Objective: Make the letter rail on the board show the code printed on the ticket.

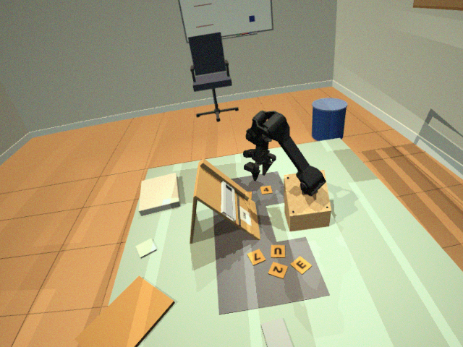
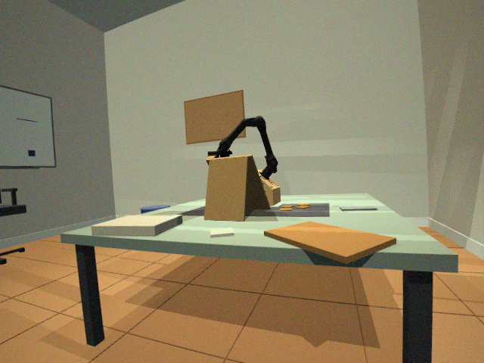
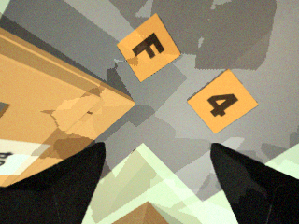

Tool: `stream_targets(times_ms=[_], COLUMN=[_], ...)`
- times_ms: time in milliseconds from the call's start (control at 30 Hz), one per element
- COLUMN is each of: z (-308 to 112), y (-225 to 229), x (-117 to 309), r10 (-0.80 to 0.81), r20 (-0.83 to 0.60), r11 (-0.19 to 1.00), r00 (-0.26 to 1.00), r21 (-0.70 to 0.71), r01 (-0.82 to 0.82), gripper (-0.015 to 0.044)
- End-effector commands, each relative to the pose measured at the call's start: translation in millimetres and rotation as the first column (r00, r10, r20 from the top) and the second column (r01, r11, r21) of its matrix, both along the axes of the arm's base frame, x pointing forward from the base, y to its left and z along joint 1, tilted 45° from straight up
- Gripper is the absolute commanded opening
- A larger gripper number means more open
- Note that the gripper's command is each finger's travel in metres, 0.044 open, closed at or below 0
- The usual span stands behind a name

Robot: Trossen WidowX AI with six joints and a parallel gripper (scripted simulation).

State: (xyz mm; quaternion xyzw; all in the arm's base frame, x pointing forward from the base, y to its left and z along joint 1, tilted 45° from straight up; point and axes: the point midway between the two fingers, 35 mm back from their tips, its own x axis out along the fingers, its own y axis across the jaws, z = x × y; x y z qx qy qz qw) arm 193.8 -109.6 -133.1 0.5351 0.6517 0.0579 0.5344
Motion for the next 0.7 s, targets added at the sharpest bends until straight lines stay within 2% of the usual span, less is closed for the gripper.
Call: stream_targets(times_ms=[0, 133, 667], z=[-70, -85, -84], y=[10, 11, 13], x=[-20, -24, -28], r10=[-0.339, -0.419, -0.421], r20=[-0.533, -0.618, -0.619], r11=[0.937, 0.9, 0.9], r00=[0.775, 0.665, 0.663], r21=[-0.122, -0.189, -0.19], r01=[0.326, 0.392, 0.393], gripper=[0.034, 0.034, 0.034])
